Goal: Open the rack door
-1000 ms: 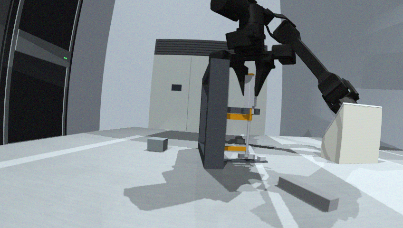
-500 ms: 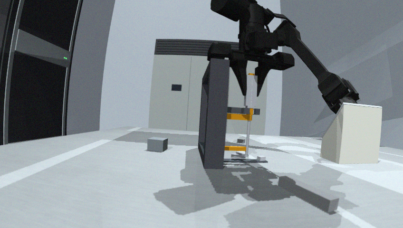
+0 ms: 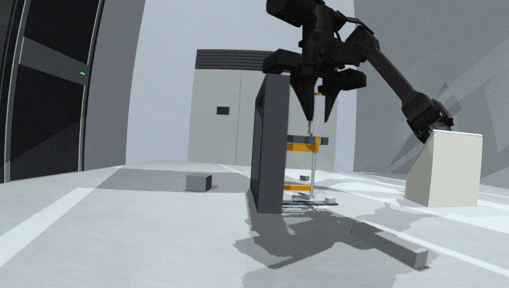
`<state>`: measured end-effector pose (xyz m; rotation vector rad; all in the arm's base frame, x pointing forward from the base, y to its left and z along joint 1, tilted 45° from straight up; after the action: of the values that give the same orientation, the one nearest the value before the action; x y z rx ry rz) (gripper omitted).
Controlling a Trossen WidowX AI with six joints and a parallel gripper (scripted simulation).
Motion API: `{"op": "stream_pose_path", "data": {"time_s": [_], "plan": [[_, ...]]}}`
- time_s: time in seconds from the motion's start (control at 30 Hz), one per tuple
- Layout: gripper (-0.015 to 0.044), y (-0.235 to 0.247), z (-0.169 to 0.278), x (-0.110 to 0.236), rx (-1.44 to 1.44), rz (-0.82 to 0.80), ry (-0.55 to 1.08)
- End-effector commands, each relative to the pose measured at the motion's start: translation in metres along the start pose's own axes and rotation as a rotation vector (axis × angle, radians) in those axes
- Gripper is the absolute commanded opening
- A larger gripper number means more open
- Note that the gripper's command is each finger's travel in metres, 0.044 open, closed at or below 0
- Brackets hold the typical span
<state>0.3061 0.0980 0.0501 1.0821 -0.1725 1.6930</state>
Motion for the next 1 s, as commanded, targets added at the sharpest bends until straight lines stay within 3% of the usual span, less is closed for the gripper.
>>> {"op": "stream_pose_path", "data": {"time_s": [0.0, 0.27, 0.97], "plan": [[0.0094, 0.0004, 0.0018, -0.0013, 0.020, -0.003, 0.011], [0.0287, 0.0004, 0.0018, -0.0013, 0.020, -0.003, 0.011], [0.0287, 0.0004, 0.0018, -0.0012, -0.946, 0.003, 0.012]]}}
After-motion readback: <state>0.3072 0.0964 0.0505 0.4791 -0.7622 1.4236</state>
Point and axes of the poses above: the point midway between the two fingers, 35 mm back from their tips, its own x axis back along the fingers, its own y axis across the jaws, z = x × y, the point moved 3 cm from there along x, back along the fingers, and after that the axes turned 11 degrees about x, right-handed, at the moved point
